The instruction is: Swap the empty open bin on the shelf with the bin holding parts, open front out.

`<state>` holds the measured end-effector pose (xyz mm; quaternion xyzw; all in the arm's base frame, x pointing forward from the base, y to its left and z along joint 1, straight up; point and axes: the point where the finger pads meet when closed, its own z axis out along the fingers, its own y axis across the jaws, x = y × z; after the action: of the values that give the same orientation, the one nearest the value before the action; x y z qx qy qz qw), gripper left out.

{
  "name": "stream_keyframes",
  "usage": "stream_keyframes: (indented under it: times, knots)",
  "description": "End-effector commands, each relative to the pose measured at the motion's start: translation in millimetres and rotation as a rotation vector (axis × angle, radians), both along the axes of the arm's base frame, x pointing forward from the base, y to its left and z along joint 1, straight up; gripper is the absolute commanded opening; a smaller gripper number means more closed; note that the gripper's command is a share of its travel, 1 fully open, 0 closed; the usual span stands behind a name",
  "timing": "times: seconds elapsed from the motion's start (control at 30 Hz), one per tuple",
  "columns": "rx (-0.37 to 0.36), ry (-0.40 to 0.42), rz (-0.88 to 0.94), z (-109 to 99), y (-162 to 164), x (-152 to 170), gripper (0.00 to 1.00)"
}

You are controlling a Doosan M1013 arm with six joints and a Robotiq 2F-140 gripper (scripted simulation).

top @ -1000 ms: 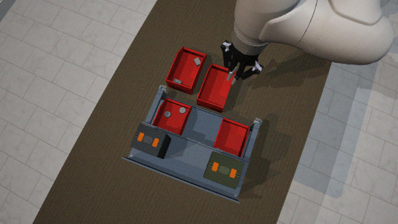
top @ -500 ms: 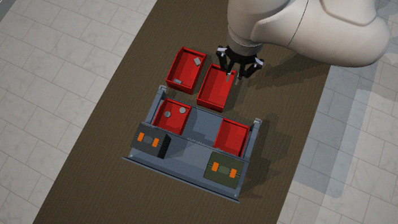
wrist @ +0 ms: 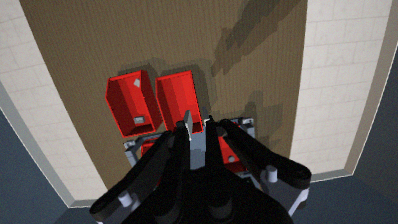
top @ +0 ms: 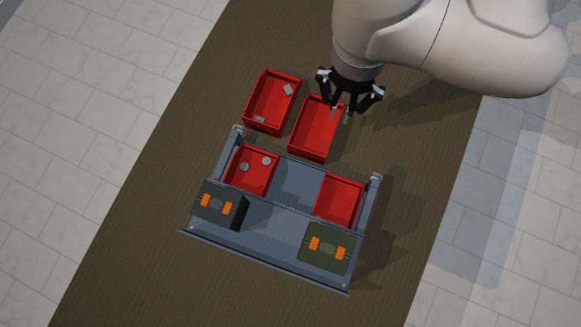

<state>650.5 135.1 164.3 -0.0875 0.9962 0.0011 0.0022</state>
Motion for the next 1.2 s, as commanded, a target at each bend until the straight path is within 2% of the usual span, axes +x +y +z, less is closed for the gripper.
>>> stream_keyframes:
  times: [0.0, 0.53, 1.17]
  knots:
    - [0.000, 0.000, 0.000, 0.1, 0.0, 0.0, 0.24]
    - [0.000, 0.000, 0.000, -4.8, 0.0, 0.0, 0.24]
    - [0.000, 0.000, 0.000, -33.8, 0.0, 0.2, 0.24]
